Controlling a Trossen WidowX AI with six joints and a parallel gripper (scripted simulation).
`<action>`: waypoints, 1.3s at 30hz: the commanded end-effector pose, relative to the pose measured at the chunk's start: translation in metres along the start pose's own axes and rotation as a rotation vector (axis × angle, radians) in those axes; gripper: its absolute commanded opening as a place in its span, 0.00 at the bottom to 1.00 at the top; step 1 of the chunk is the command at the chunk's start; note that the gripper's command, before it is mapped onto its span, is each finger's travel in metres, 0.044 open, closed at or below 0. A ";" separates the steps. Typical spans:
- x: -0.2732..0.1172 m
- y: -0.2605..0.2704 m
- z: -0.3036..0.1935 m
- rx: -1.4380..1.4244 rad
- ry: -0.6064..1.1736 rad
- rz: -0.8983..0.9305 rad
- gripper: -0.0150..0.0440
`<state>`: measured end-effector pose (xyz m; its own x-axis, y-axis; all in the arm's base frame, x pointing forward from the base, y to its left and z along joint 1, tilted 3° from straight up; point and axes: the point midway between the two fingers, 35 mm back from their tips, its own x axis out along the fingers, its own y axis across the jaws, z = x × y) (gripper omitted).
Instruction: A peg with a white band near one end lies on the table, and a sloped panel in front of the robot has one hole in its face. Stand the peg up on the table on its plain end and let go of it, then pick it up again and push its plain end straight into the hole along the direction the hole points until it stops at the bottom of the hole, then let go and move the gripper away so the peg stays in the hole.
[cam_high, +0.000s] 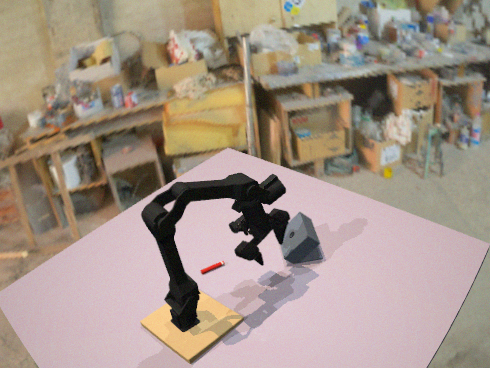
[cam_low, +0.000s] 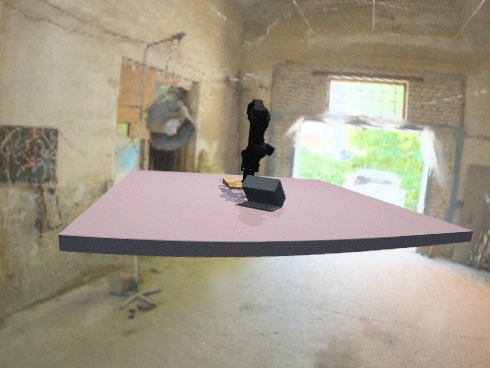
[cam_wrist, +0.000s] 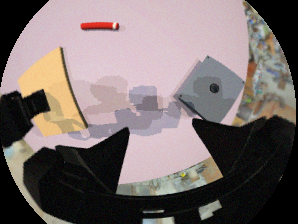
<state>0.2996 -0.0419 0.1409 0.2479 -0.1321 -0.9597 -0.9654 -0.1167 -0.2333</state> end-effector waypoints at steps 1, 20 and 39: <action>-0.001 -0.002 0.016 -0.108 -0.037 0.012 1.00; -0.003 0.013 0.107 -0.719 -0.231 0.091 1.00; -0.013 0.046 0.176 -1.236 -0.410 0.142 1.00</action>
<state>0.2385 0.1240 0.1142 -0.0956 0.0586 -0.9937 -0.2406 -0.9700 -0.0341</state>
